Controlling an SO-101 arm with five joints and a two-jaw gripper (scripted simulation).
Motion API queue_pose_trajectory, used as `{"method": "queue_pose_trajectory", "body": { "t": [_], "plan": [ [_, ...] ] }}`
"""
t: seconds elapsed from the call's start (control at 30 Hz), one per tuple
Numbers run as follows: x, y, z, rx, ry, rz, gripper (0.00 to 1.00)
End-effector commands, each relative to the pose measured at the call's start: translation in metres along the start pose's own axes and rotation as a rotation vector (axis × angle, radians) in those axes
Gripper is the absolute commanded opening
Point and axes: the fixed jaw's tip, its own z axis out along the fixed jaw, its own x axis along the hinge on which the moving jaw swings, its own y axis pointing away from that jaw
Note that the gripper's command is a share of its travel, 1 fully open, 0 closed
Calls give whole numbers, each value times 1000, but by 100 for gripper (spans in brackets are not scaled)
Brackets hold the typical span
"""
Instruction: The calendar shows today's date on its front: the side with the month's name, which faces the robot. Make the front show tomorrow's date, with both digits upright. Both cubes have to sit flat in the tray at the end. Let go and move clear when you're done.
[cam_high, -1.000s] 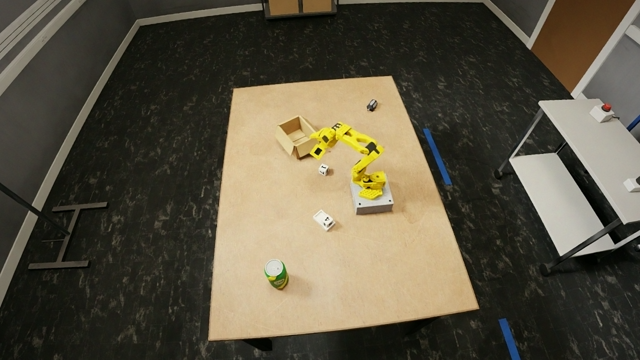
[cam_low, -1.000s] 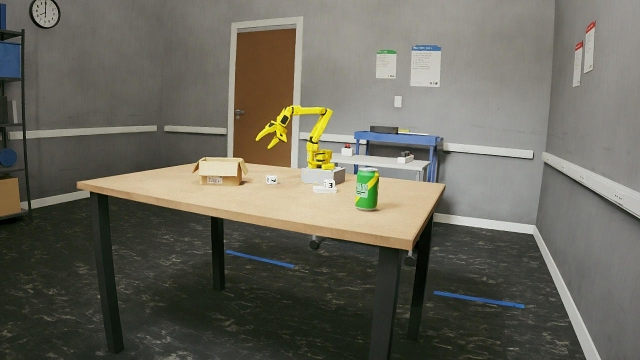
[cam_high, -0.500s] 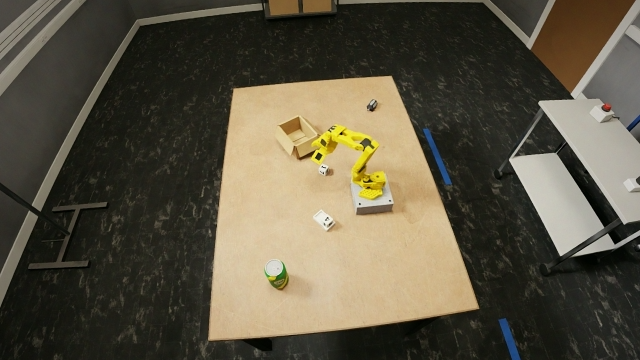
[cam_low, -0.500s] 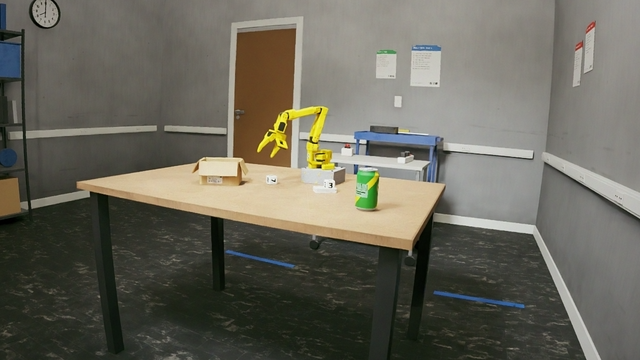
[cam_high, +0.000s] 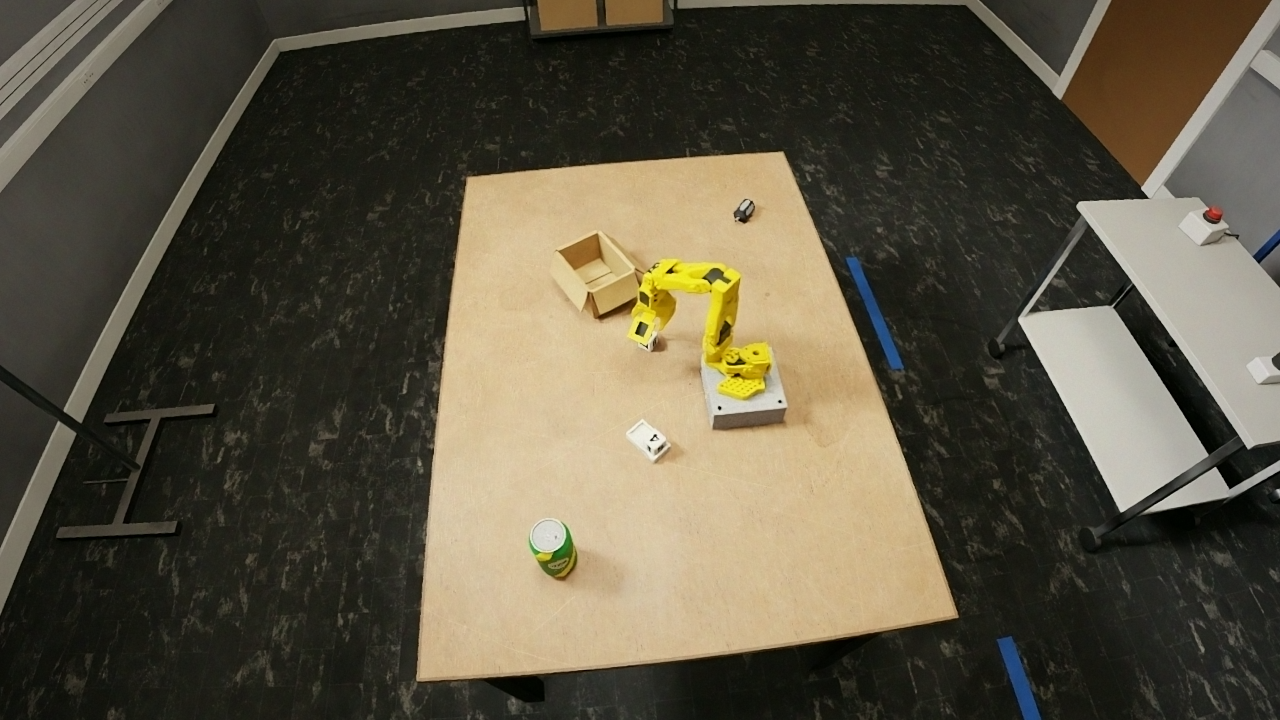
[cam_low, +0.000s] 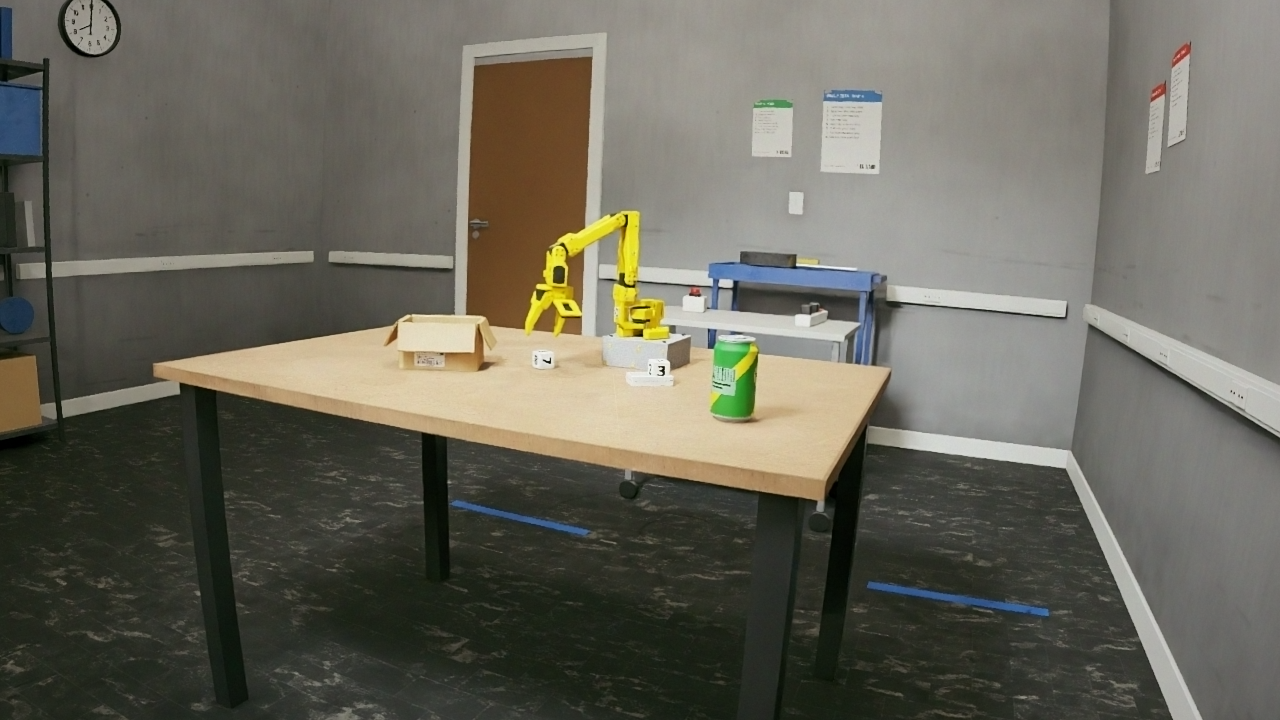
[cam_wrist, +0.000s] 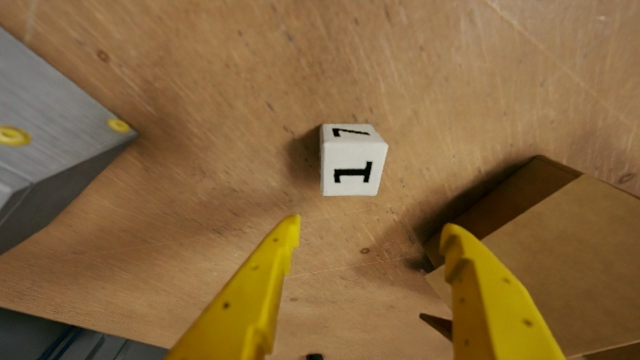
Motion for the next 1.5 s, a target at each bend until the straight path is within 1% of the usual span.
{"method": "queue_pose_trajectory", "body": {
  "t": [0.0,0.03,0.67,0.87,1.07,1.13,1.47],
  "plan": [
    [-3,3,4,-20,-6,-3,35],
    [-7,6,9,-54,-13,-8,35],
    [-7,6,9,-54,-13,-8,35],
    [-7,5,11,-54,-13,-8,35],
    [-7,5,18,-54,-13,-8,35],
    [-7,5,18,-54,-13,-8,35],
    [-8,6,33,-54,-13,-8,35]
  ]
}}
